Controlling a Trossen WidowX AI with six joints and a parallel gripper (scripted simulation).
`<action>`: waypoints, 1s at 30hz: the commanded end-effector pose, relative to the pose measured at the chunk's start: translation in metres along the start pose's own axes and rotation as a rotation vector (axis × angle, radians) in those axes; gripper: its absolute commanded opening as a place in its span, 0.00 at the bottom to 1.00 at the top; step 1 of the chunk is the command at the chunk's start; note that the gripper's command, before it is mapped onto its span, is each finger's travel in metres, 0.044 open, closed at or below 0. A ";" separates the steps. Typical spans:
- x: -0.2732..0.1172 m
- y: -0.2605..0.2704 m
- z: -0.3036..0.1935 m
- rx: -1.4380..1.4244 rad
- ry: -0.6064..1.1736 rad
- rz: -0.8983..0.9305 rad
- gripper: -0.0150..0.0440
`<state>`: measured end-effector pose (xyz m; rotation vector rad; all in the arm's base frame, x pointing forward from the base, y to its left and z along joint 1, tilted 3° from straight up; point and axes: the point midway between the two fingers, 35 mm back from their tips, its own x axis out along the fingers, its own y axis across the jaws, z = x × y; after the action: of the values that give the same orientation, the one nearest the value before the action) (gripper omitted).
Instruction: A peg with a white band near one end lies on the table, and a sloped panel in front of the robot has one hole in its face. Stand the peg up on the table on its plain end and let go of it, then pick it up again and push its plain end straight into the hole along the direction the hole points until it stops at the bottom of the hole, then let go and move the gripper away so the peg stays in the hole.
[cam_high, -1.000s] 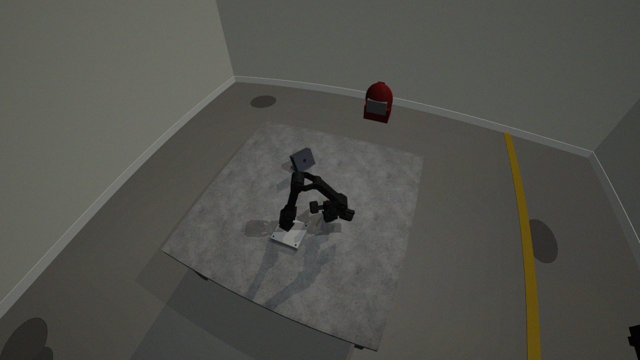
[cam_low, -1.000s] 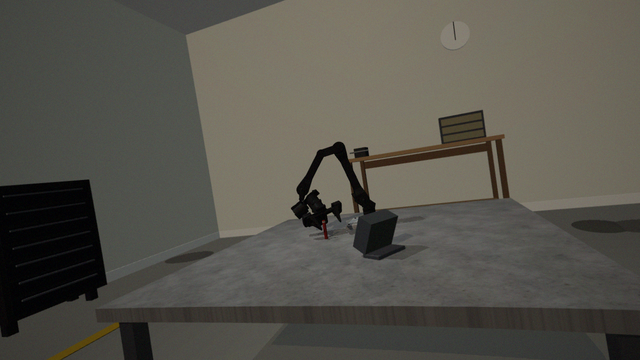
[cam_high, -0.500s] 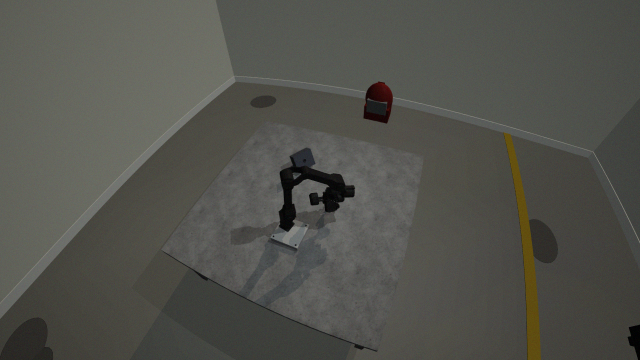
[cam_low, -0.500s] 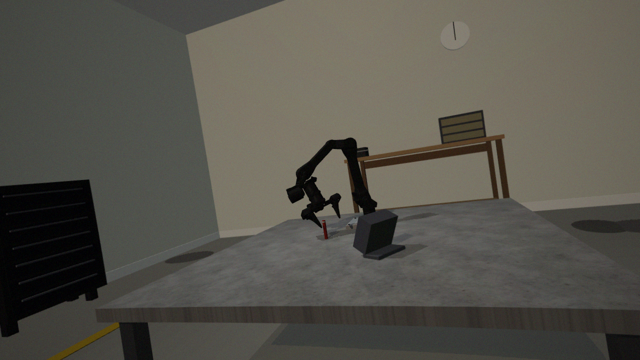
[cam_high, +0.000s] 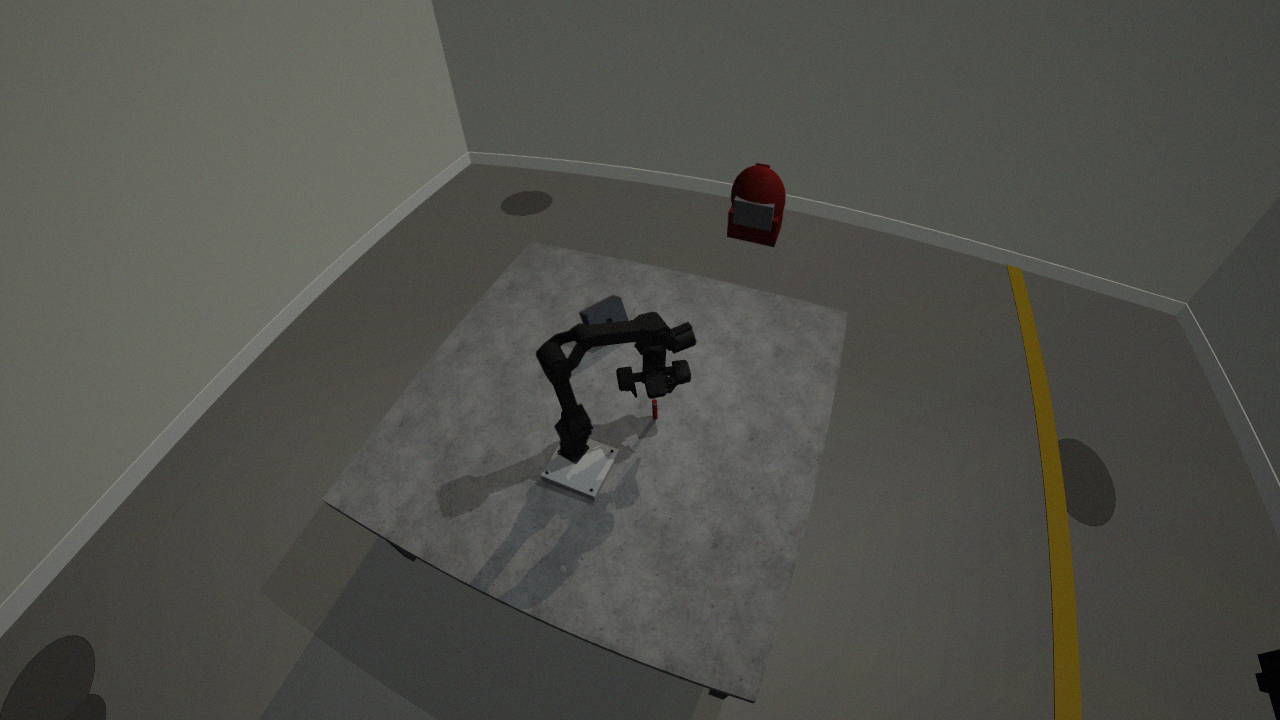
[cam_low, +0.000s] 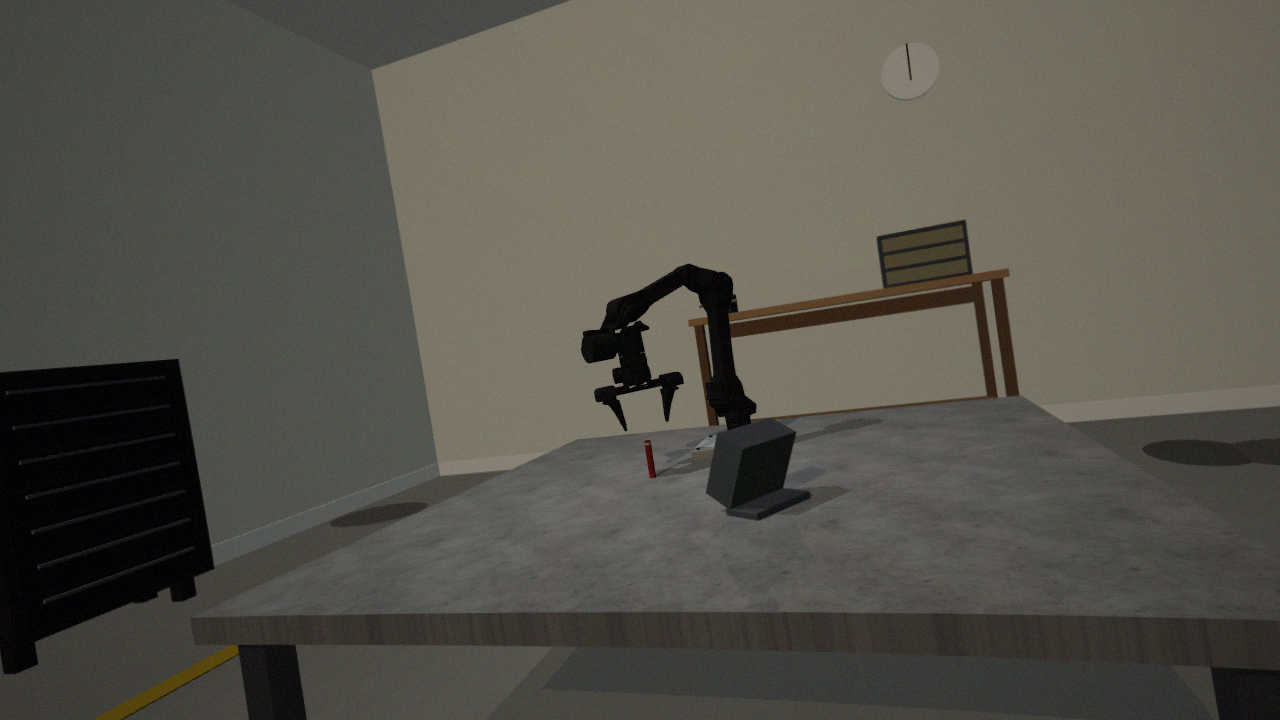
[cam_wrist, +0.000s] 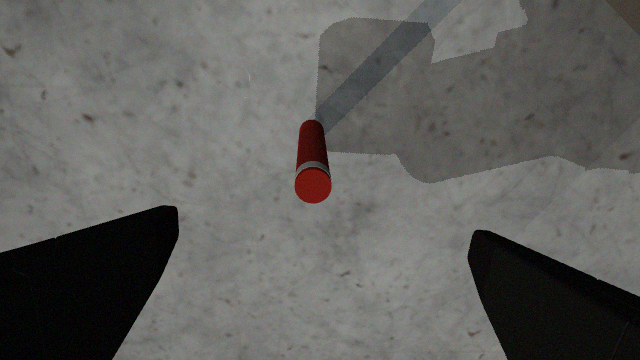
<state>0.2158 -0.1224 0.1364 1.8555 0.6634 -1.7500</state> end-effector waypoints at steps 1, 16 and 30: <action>-0.010 0.001 0.000 0.024 -0.034 0.047 1.00; 0.010 0.002 0.000 0.049 -0.033 0.048 1.00; 0.029 0.005 0.000 0.049 -0.033 0.048 1.00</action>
<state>0.2216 -0.1259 0.1168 1.8600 0.5587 -1.7565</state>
